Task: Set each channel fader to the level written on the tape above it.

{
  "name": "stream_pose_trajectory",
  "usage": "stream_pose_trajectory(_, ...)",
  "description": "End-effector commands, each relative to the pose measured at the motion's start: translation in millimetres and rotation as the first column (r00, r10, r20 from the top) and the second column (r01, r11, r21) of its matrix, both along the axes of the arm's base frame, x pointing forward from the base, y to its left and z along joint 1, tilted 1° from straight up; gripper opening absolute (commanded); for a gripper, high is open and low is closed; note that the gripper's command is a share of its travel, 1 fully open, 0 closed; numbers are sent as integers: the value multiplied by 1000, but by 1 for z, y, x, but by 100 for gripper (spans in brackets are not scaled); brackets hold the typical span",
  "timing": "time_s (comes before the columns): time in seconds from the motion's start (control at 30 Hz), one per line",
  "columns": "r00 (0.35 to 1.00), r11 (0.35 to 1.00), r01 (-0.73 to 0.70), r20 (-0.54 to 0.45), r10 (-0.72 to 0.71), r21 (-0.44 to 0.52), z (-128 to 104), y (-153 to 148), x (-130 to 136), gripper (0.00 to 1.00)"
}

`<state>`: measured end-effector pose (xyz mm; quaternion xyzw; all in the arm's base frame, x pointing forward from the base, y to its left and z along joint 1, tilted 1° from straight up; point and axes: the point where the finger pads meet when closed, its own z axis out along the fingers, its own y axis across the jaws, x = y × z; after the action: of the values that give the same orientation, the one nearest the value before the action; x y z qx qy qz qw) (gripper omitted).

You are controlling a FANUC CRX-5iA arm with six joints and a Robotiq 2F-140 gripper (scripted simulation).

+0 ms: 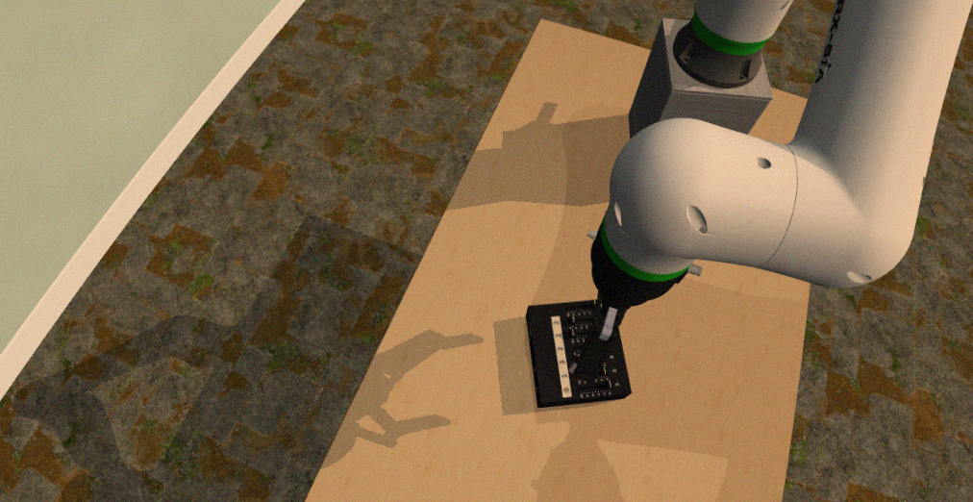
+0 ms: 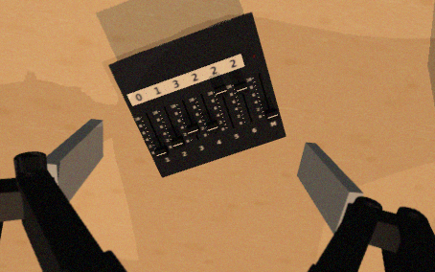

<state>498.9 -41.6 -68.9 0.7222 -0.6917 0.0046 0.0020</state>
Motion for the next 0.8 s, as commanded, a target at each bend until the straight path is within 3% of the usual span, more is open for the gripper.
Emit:
stream_pose_trajectory(0.0,1000,1000,0,0,0,0,0,0,0,100)
stream_pose_trajectory(0.27,1000,1000,29,0,-29,0,-1,-1,0,100)
stream_pose_trajectory(0.47,970,970,245,2,-245,1,-6,-4,0,100)
stream_pose_trajectory(0.67,818,818,576,2,-576,8,-17,-11,0,100)
stream_pose_trajectory(0.73,818,818,576,2,-576,8,-17,-11,0,100)
stream_pose_trajectory(0.77,721,721,692,2,-692,8,-19,-12,0,100)
